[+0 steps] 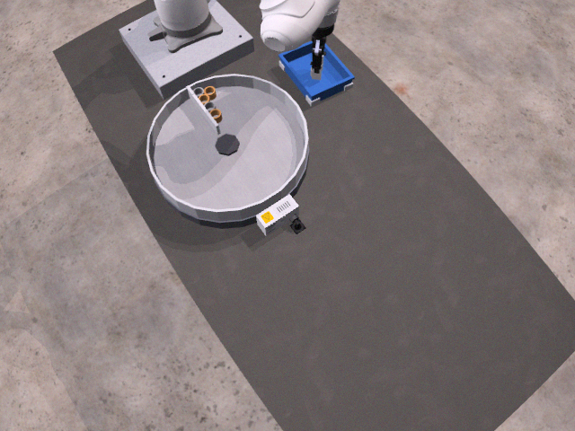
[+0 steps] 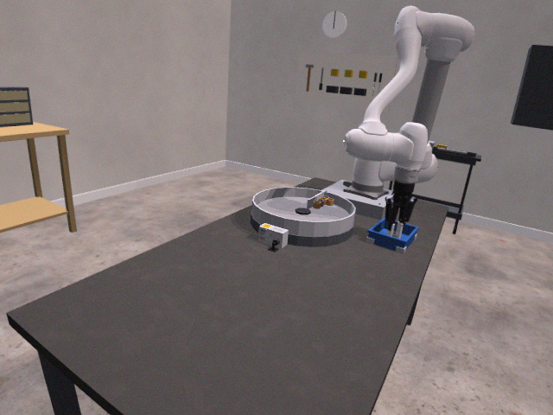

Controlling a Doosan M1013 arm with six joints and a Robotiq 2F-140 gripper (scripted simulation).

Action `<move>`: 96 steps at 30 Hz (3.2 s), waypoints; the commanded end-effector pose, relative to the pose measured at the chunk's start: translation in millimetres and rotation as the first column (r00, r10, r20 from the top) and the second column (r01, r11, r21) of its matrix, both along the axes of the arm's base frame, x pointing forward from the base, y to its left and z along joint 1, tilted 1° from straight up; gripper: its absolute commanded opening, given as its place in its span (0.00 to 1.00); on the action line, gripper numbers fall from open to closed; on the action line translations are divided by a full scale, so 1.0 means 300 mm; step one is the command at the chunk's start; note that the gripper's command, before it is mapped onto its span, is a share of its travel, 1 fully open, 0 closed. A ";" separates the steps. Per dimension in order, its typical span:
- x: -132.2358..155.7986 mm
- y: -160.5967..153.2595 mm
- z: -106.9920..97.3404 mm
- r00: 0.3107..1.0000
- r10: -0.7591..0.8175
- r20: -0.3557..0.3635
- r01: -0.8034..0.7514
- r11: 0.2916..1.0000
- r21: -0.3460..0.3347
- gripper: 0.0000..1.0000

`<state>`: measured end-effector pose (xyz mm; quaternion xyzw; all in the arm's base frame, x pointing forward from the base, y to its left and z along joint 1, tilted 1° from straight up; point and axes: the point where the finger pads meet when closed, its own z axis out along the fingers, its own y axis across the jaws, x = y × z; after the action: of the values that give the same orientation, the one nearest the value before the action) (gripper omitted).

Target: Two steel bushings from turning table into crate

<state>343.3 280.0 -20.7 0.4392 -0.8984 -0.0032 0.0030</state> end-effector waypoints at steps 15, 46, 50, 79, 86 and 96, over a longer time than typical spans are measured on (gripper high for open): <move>0.000 0.000 0.000 1.000 0.000 0.000 0.000 1.000 0.000 0.24; 0.000 0.000 0.000 1.000 0.000 0.000 0.000 1.000 0.000 0.24; 0.000 0.000 0.002 1.000 0.000 0.000 0.000 1.000 0.000 0.24; 0.003 -0.001 0.294 1.000 0.000 0.000 0.000 1.000 0.000 0.24; 0.003 -0.001 0.365 1.000 0.000 0.000 0.000 1.000 0.000 0.24; 0.003 -0.001 0.380 1.000 0.000 0.000 0.000 1.000 0.000 0.24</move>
<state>344.2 279.8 93.3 0.4392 -0.8984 -0.0032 0.0029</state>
